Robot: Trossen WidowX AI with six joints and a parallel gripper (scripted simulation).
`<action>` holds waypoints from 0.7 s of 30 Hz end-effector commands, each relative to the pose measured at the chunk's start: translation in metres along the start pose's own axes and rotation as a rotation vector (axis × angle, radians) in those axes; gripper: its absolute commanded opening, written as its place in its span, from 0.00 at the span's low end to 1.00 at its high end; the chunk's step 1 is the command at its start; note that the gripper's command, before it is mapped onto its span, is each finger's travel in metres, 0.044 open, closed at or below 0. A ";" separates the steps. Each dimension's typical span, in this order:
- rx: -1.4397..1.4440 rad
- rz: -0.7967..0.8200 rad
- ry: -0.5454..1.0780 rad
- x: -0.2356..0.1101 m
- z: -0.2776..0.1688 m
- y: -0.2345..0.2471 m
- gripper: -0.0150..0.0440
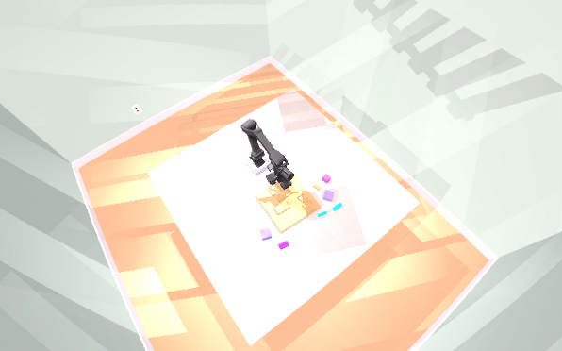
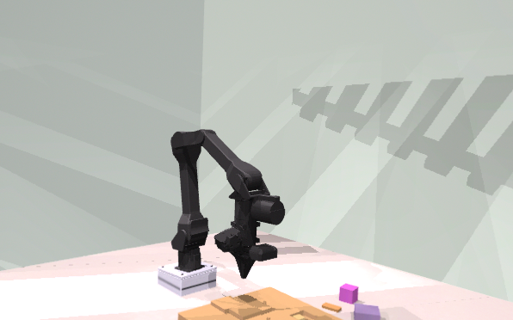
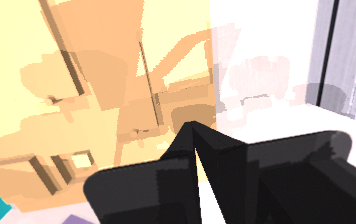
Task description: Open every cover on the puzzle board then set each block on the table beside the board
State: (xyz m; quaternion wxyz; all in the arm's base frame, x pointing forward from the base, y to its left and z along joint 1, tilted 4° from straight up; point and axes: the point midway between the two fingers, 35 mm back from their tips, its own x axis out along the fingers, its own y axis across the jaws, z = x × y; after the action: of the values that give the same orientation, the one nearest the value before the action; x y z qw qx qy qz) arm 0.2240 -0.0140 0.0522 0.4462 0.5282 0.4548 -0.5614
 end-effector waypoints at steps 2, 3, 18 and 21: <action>0.006 -0.001 -0.003 0.001 0.001 -0.001 0.25; 0.006 -0.001 -0.003 0.001 0.001 -0.001 0.25; 0.006 -0.001 -0.003 0.013 0.001 0.001 0.25; 0.006 -0.001 -0.003 0.016 0.001 0.001 0.25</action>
State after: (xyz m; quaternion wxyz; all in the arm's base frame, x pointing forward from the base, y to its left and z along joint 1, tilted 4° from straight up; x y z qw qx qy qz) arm 0.2269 -0.0146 0.0414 0.4479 0.5311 0.4521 -0.5595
